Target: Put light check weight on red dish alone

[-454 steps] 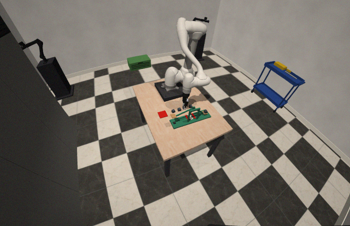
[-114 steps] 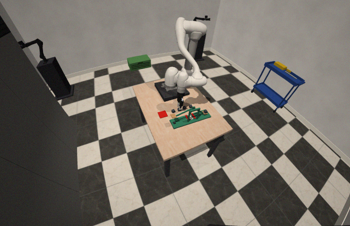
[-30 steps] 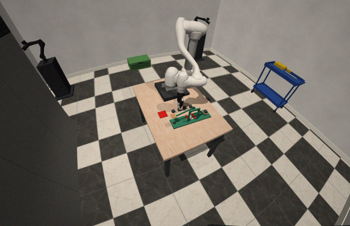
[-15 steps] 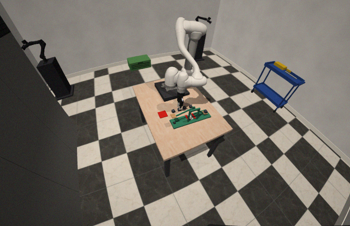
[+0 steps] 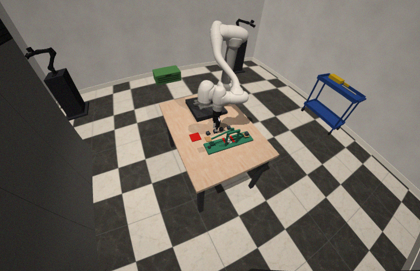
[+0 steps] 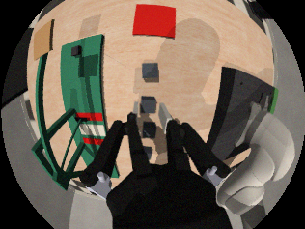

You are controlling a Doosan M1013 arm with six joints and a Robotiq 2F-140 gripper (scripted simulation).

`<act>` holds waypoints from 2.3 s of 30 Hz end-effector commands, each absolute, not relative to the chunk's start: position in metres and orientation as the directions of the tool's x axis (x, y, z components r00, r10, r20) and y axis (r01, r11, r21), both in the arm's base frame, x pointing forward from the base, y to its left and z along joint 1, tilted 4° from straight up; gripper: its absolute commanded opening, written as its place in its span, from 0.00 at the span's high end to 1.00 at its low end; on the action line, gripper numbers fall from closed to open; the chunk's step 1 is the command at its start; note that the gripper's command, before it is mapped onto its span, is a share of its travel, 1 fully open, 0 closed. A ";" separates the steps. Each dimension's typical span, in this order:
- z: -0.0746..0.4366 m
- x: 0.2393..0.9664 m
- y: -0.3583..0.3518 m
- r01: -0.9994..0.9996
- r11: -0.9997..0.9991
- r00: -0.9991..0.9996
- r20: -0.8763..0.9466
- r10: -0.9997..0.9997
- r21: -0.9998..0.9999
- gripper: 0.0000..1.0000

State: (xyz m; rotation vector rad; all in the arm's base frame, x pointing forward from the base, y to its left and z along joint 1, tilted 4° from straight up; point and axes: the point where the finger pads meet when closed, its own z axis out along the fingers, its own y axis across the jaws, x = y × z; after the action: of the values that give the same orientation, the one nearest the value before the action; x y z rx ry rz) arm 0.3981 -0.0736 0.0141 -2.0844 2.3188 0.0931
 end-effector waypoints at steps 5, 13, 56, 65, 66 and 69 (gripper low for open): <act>0.014 0.398 -0.070 -0.994 0.108 -0.109 -0.060 -0.992 0.028 0.65; 0.014 0.398 -0.070 -0.994 0.108 -0.109 -0.060 -0.992 0.028 0.65; -0.022 0.397 -0.067 -0.994 0.108 -0.109 -0.060 -0.992 0.028 0.65; -0.022 0.397 -0.067 -0.994 0.108 -0.109 -0.060 -0.992 0.028 0.65; -0.022 0.397 -0.067 -0.994 0.108 -0.109 -0.060 -0.992 0.028 0.65; -0.022 0.397 -0.067 -0.994 0.108 -0.109 -0.060 -0.992 0.028 0.65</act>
State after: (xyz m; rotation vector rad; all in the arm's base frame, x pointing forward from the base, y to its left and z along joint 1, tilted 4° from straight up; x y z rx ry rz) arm 0.3984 -0.0716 -0.0206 -2.0757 2.3246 0.0895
